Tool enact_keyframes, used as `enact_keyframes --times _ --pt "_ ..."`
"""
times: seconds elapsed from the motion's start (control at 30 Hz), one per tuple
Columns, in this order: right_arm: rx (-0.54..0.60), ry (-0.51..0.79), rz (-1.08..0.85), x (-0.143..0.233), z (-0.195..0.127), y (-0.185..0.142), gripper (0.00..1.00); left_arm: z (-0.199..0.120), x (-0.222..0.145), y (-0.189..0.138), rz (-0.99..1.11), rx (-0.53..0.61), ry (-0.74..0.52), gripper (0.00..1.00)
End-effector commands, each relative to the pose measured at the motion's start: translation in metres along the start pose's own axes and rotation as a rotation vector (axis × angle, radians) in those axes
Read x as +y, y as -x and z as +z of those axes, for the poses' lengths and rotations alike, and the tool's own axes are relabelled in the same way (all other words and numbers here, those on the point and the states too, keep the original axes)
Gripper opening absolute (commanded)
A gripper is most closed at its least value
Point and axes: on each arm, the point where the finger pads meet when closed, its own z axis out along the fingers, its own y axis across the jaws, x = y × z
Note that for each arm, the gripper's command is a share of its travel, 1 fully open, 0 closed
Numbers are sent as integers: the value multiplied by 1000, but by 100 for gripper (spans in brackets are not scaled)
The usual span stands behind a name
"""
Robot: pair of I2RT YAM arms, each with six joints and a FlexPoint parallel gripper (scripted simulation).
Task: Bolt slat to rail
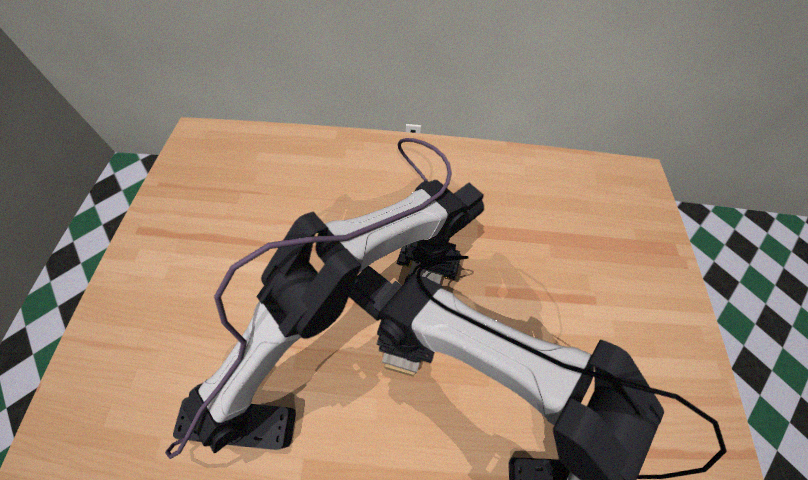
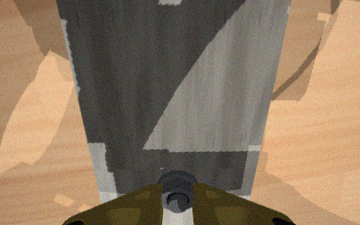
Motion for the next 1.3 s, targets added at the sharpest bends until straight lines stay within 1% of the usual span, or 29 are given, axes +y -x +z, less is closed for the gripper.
enact_keyframes --times 0.0,0.03,0.1,0.47,0.53,1.27 --pt "-3 20 238 0 -4 2 14 -7 -1 4 5 -17 -9 67" --pt "-3 20 278 0 -4 2 14 -7 -1 4 5 -17 -9 67" --pt "-3 20 278 0 -4 2 14 -7 -1 4 5 -17 -9 67" --pt "3 21 717 0 -5 1 14 -7 -1 4 5 -17 -9 67" --pt "4 20 770 0 -5 1 14 -7 -1 4 5 -17 -9 67" --pt "4 17 774 -1 -5 1 14 -7 -1 4 5 -17 -9 67"
